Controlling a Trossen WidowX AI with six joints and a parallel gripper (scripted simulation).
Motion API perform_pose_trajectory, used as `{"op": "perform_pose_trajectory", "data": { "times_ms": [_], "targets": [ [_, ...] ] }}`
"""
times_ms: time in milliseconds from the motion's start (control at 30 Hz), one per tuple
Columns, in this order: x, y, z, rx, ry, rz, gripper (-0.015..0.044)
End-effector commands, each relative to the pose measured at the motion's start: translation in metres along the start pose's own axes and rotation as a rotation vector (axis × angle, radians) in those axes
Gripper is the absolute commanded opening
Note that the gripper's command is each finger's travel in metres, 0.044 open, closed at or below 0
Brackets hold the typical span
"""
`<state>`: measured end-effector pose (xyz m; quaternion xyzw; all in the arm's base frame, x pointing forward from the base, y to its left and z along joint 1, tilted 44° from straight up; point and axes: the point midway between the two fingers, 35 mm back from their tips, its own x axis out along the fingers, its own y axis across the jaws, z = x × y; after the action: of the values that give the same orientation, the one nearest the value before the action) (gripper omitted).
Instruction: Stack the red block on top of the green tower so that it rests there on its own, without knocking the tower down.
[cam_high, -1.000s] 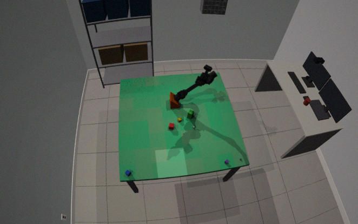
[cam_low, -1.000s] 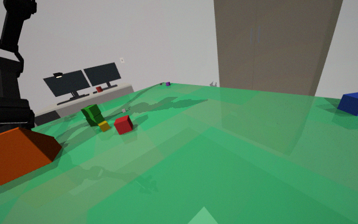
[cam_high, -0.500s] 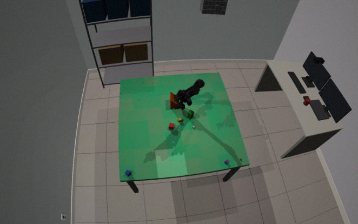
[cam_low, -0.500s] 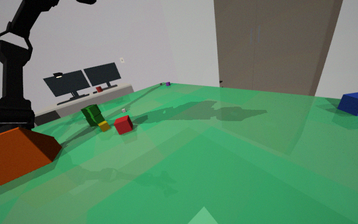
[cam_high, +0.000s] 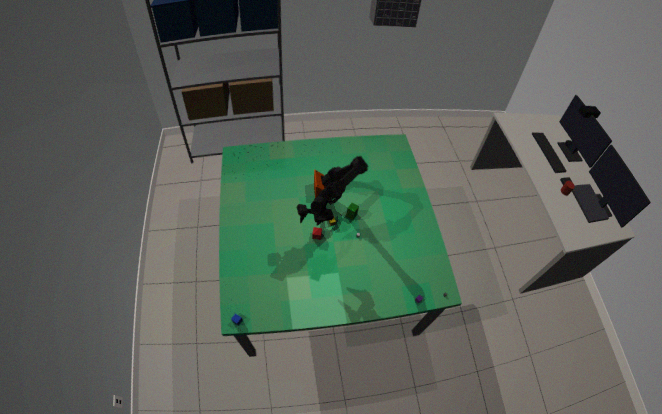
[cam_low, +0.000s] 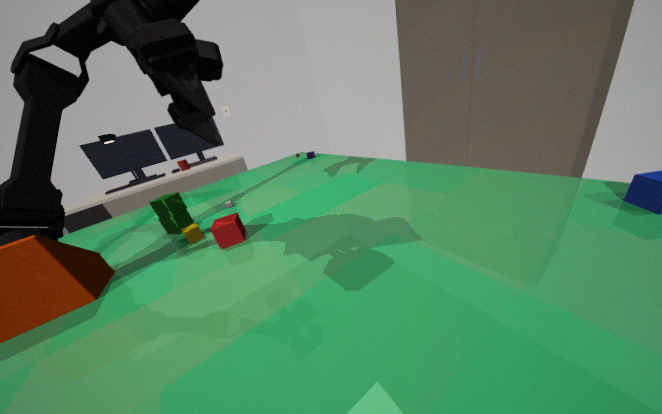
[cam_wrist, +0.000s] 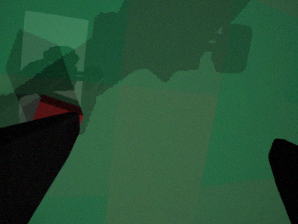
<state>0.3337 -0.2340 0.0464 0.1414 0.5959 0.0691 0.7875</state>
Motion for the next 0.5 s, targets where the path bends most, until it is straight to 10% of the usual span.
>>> {"op": "perform_pose_trajectory", "data": {
  "times_ms": [0,467],
  "targets": [
    [0.03,0.03,-0.028,0.153,0.124,0.213,0.044],
    [0.058,0.074,-0.048,0.325,0.255,0.409,0.044]
  ]
}}
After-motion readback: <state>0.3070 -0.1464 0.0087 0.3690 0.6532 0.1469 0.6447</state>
